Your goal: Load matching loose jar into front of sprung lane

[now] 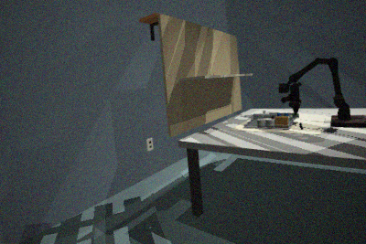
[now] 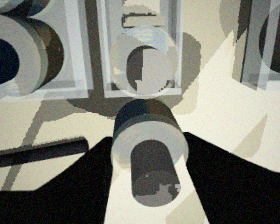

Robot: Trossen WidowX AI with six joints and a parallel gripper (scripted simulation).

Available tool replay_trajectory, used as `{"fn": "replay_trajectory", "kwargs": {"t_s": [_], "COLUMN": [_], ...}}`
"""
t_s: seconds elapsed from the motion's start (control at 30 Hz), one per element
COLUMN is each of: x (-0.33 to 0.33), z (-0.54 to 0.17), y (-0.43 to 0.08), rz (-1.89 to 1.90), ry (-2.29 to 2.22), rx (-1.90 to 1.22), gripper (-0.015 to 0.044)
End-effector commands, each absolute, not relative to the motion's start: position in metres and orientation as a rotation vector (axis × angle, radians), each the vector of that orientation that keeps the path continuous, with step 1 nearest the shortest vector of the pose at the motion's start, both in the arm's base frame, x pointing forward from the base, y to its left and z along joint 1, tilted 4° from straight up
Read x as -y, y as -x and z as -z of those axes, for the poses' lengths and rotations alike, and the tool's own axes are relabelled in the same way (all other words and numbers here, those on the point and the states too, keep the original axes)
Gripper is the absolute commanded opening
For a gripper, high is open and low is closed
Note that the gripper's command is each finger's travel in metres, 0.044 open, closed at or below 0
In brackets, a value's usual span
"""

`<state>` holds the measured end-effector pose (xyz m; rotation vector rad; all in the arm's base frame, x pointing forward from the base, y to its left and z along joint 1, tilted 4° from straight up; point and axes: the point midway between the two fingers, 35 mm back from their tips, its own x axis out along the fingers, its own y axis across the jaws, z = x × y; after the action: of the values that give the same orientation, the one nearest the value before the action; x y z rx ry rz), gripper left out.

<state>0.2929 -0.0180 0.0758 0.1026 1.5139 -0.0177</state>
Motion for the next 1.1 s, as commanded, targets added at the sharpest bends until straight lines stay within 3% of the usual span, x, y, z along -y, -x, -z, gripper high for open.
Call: {"fn": "replay_trajectory", "kwargs": {"t_s": [0.0,1.07], "x": [0.018,0.019], "z": [-0.076,-0.077], "y": [-0.295,-0.306], "rz": [0.023,0.023], "ry": [-0.105,-0.105], "rx": [-1.511,-1.51], "gripper": [0.0,0.0]}}
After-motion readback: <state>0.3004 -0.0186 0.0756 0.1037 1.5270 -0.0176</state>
